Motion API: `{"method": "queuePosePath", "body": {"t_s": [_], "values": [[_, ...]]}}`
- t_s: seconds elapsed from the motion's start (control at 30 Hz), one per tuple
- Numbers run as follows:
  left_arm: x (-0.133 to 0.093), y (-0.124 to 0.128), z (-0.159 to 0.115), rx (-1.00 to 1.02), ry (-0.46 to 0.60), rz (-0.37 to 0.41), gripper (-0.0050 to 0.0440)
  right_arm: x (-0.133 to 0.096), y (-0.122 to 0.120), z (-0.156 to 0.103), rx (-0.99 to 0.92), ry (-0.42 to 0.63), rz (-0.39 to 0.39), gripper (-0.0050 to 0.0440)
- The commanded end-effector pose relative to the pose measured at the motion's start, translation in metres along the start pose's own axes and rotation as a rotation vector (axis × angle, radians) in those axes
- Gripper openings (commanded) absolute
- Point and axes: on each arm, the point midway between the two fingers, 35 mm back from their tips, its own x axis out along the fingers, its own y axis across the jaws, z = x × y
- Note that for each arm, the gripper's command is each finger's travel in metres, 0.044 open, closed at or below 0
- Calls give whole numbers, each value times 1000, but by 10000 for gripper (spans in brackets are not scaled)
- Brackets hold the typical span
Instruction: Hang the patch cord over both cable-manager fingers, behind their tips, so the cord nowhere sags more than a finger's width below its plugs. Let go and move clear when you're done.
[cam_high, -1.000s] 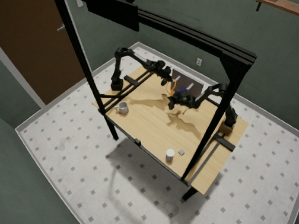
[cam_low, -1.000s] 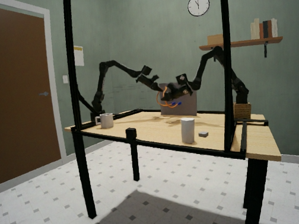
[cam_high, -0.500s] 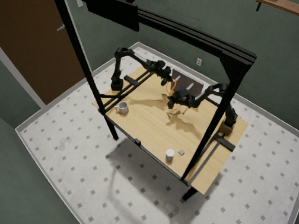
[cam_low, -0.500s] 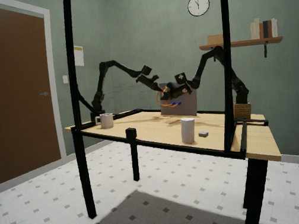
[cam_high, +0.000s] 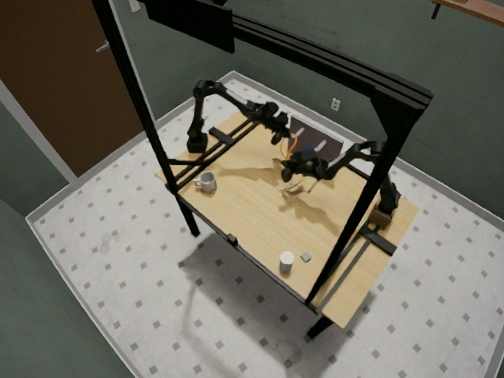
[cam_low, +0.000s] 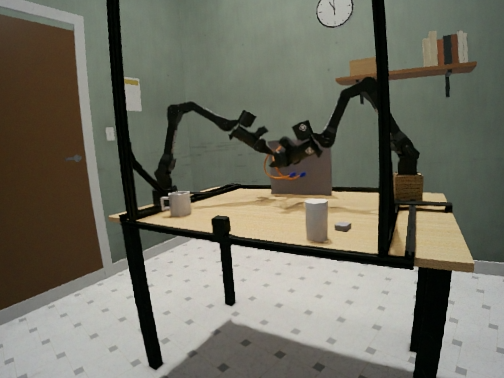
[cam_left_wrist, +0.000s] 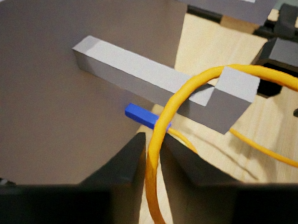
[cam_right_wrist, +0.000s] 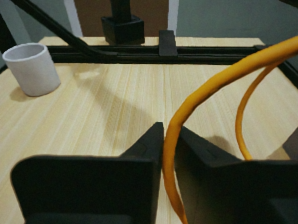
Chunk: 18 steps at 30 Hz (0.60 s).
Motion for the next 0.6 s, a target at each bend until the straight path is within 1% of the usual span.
{"method": "queuePosePath", "body": {"t_s": [0.0,0.57], "values": [[-5,0,10,-2,-24,-1,40,-1,-1,24,27,-36,-10,25],[-5,0,10,-2,-24,-1,40,1,-4,34,57,-14,-37,25]]}}
